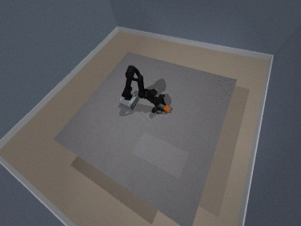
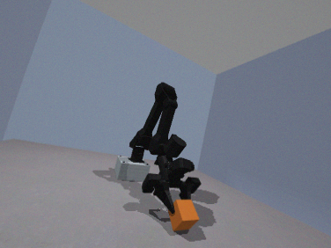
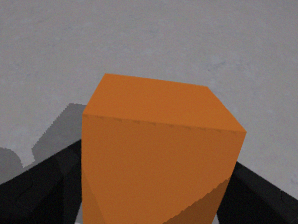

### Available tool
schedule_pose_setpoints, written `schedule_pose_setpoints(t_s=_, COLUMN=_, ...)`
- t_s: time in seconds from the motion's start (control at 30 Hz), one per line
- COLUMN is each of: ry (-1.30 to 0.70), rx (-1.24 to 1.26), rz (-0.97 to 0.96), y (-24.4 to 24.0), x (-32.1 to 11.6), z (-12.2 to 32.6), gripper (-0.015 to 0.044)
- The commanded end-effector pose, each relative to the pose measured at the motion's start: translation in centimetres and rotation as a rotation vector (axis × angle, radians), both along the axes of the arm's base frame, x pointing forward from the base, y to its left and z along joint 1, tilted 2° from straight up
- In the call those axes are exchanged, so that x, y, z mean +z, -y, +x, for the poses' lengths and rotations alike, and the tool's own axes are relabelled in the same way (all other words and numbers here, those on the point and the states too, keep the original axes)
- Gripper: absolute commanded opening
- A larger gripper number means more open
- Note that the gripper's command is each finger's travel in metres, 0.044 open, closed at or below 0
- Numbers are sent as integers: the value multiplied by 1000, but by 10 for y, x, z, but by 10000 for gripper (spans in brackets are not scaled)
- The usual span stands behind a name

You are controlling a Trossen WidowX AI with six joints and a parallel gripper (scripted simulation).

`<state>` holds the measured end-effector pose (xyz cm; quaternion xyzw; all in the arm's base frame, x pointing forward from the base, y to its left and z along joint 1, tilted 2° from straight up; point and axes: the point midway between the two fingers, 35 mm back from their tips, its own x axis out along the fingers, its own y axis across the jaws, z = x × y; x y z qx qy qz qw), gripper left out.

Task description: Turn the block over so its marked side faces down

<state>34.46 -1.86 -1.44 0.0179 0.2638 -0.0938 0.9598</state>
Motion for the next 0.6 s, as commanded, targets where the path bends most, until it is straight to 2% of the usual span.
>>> schedule_pose_setpoints(t_s=0.0, ry=24, rx=-3, rz=-11, y=1, x=0, z=-6, gripper=0)
schedule_pose_setpoints(t_s=0.57, ry=53, rx=-3, rz=-16, y=1, x=4, z=-7, gripper=0)
